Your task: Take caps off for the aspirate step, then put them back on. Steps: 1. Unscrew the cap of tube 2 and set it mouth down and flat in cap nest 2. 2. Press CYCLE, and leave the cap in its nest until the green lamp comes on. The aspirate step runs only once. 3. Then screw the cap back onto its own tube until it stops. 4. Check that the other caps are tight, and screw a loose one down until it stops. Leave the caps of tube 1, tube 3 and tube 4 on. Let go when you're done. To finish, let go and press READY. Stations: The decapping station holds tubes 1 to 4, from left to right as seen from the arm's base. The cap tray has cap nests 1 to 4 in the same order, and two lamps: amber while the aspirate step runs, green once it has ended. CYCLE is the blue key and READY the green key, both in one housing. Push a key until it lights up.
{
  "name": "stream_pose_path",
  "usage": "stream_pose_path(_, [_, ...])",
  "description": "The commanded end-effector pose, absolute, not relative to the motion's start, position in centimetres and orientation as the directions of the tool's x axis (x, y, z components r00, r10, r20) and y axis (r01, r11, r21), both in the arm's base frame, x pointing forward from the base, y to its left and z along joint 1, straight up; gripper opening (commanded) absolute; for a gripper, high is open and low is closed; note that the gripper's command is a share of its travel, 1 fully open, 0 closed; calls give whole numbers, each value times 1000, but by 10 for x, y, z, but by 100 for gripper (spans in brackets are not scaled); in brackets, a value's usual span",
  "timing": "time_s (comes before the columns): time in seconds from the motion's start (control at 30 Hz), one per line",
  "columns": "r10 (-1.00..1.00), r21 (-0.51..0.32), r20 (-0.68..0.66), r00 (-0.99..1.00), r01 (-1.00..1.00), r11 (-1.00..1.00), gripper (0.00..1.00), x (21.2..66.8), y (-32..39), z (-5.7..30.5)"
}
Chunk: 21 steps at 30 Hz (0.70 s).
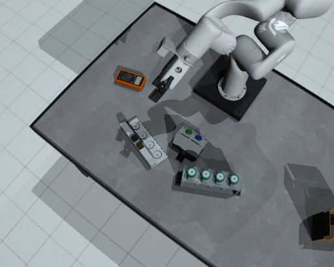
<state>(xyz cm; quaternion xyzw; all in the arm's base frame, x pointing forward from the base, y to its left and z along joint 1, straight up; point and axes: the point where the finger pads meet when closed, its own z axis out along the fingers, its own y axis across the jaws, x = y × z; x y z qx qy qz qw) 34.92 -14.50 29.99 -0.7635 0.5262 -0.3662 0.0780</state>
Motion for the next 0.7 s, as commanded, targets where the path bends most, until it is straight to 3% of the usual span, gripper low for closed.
stream_pose_path(0.0, [-859, -508, 480, 175, -743, -435, 100, 350, -145, 303])
stream_pose_path(0.53, [-859, -508, 480, 175, -743, -435, 100, 350, -145, 303])
stream_pose_path(0.57, [-859, -508, 480, 175, -743, -435, 46, 350, -145, 303])
stream_pose_path(0.67, [-859, -508, 480, 175, -743, -435, 46, 350, -145, 303])
